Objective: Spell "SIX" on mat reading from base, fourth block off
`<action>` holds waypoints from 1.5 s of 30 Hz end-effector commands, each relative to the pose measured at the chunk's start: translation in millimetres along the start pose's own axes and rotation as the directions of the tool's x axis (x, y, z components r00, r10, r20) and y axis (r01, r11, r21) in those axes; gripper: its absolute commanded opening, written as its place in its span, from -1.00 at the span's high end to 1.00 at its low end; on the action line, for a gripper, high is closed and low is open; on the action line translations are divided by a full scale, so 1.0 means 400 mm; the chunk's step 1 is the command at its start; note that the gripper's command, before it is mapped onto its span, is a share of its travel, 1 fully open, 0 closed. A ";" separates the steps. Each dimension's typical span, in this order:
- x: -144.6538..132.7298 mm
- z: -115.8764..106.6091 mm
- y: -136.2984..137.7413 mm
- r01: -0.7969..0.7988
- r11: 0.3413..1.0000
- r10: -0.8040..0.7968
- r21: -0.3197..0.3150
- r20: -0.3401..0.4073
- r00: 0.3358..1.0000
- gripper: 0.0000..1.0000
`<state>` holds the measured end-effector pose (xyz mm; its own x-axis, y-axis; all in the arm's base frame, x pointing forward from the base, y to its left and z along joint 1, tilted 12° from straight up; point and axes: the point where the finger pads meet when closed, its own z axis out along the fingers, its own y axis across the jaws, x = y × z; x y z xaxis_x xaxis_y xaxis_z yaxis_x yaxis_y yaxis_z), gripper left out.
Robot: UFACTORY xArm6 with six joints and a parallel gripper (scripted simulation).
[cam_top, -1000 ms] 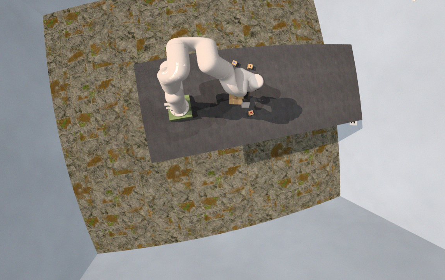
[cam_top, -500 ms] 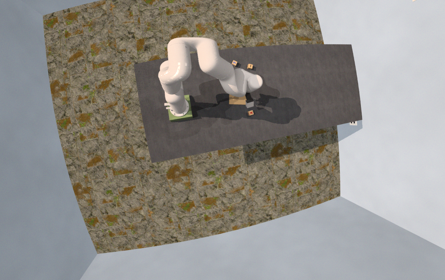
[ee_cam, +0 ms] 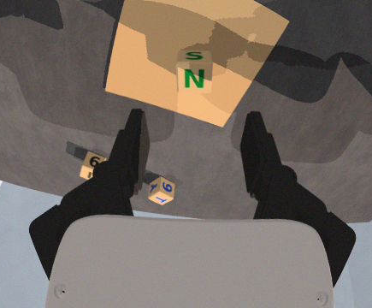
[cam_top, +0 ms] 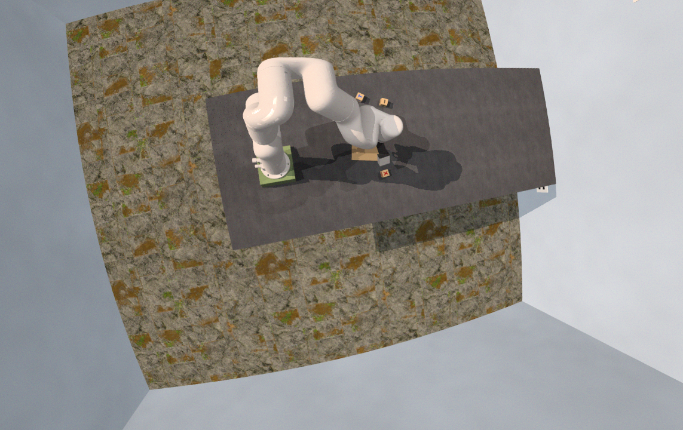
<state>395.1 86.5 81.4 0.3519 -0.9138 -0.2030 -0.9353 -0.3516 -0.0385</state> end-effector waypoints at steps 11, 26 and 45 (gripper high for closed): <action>0.001 -0.003 -0.003 0.000 1.000 0.000 0.004 -0.001 1.000 -0.37; 0.001 -0.002 -0.003 0.001 1.000 -0.001 0.004 -0.001 1.000 -0.37; 0.001 0.038 -0.003 0.001 1.000 -0.001 0.004 0.000 1.000 -0.37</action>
<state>394.7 88.4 70.7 0.3524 -0.9134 -0.2038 -0.9351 -0.3522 -0.0387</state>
